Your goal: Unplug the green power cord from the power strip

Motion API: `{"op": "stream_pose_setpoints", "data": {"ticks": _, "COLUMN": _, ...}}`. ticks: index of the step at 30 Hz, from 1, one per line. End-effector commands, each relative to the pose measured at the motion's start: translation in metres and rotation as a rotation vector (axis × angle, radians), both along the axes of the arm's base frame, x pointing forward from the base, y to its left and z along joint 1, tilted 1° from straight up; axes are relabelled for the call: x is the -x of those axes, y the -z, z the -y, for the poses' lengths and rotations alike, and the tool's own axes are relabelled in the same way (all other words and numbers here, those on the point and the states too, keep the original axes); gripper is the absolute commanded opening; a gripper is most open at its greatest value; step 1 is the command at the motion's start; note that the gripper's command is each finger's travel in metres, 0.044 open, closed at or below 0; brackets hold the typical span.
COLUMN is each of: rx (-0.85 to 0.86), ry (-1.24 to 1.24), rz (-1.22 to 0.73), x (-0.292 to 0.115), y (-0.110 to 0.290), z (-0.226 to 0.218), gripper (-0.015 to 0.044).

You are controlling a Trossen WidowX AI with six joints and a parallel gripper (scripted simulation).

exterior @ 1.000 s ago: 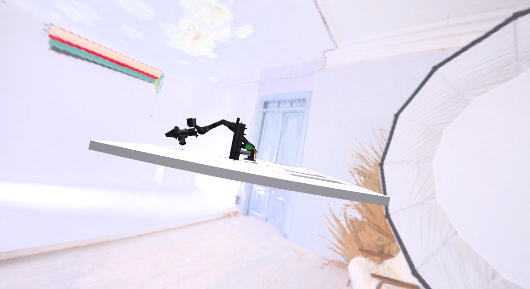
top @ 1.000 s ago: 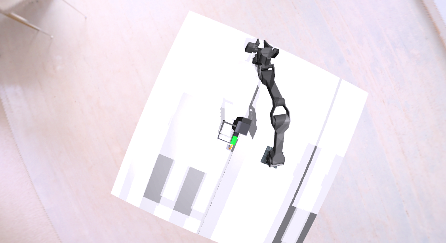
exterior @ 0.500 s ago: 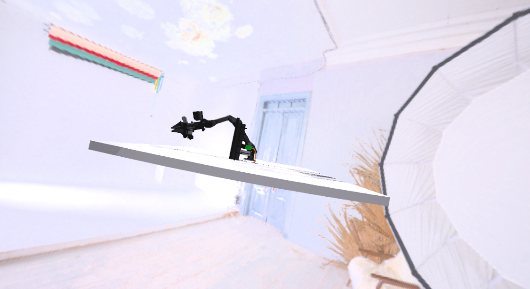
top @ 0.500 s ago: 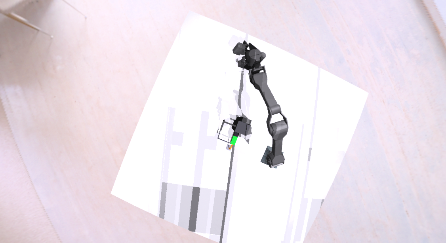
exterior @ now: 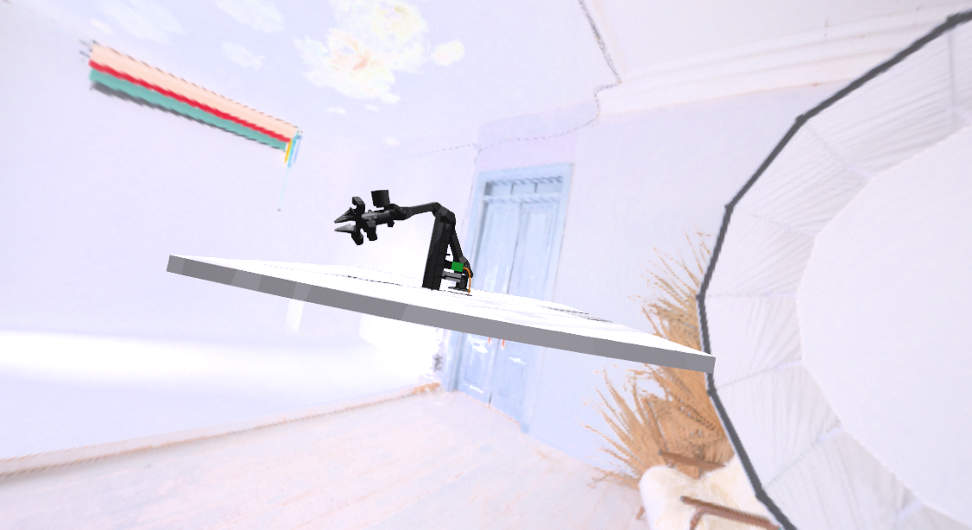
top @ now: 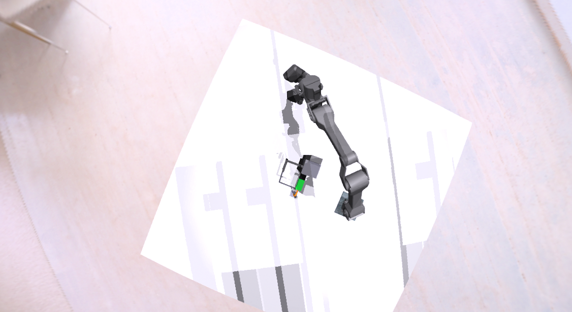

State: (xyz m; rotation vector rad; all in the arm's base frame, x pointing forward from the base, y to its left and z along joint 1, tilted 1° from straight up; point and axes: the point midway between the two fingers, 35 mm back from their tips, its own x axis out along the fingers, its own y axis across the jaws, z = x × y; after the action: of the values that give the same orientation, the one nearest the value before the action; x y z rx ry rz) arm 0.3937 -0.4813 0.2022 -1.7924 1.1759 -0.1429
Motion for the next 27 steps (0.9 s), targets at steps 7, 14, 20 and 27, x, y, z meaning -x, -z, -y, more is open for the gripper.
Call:
{"op": "stream_pose_setpoints", "data": {"ticks": 7, "rx": -0.193, "ry": -0.023, "rz": 0.156, "x": -0.028, "y": -0.019, "z": -0.063, "gripper": 0.016}}
{"op": "stream_pose_setpoints", "data": {"ticks": 14, "rx": -0.189, "ry": -0.158, "rz": 0.299, "x": -0.067, "y": -0.071, "z": -0.117, "gripper": 0.016}}
{"op": "stream_pose_setpoints", "data": {"ticks": 20, "rx": -0.296, "ry": -0.267, "rz": 0.29, "x": -0.092, "y": -0.074, "z": -0.194, "gripper": 0.016}}
{"op": "stream_pose_setpoints", "data": {"ticks": 27, "rx": -0.49, "ry": -0.385, "rz": 0.225, "x": -0.102, "y": -0.064, "z": -0.318, "gripper": 0.016}}
